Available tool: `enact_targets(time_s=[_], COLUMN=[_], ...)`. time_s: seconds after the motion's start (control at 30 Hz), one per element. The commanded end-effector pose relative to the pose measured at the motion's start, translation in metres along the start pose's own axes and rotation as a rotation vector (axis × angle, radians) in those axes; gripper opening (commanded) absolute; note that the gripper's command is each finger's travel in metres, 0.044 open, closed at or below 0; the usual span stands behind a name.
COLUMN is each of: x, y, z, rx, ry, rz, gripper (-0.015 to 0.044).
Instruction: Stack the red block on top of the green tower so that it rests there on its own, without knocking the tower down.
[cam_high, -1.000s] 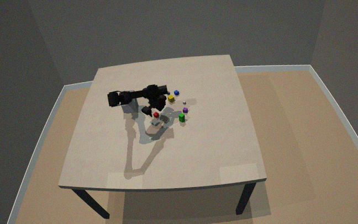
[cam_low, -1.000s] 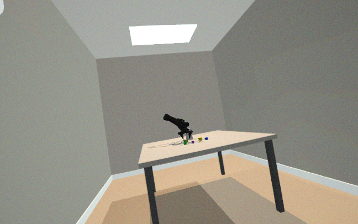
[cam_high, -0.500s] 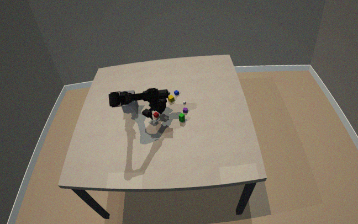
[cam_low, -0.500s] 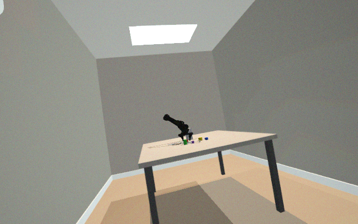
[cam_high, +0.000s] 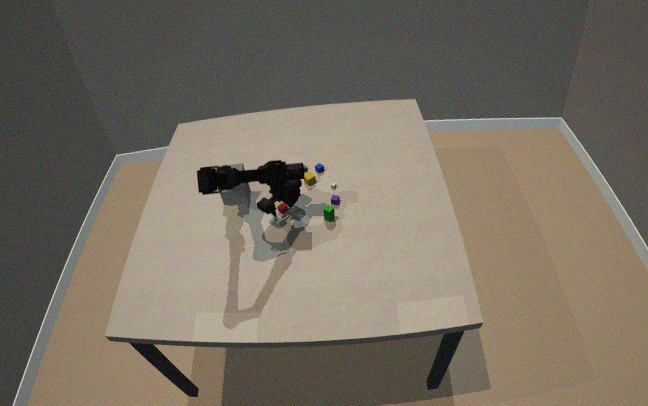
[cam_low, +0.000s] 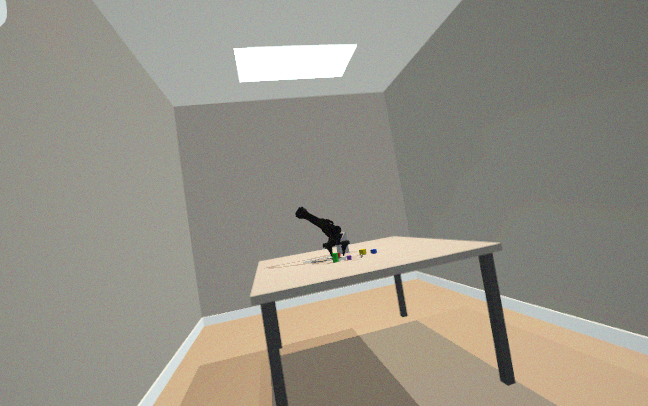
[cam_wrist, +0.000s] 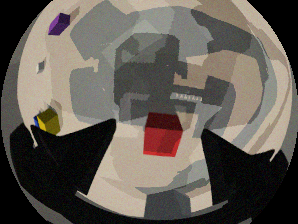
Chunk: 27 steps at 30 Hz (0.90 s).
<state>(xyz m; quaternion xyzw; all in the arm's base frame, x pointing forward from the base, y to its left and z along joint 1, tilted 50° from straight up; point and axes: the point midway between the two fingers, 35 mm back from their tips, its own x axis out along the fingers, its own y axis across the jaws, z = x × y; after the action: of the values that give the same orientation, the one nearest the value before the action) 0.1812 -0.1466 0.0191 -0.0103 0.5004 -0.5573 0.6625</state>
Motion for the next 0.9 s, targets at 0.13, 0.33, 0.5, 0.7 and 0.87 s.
enact_targets(time_s=[0.13, 0.33, 0.5, 0.7, 0.87], x=[0.000, 0.000, 0.000, -0.009, -0.028], y=[-0.001, -0.001, -0.001, 0.000, 0.001], z=[-0.001, -0.001, -0.001, 0.000, 0.000], rx=[-0.004, -0.004, -0.004, -0.004, -0.004], ry=[-0.001, -0.001, -0.001, 0.000, 0.001], rz=[-0.004, -0.004, -0.004, -0.003, -0.001], gripper=[0.0256, 0.0118, 0.0085, 0.0000, 0.0000])
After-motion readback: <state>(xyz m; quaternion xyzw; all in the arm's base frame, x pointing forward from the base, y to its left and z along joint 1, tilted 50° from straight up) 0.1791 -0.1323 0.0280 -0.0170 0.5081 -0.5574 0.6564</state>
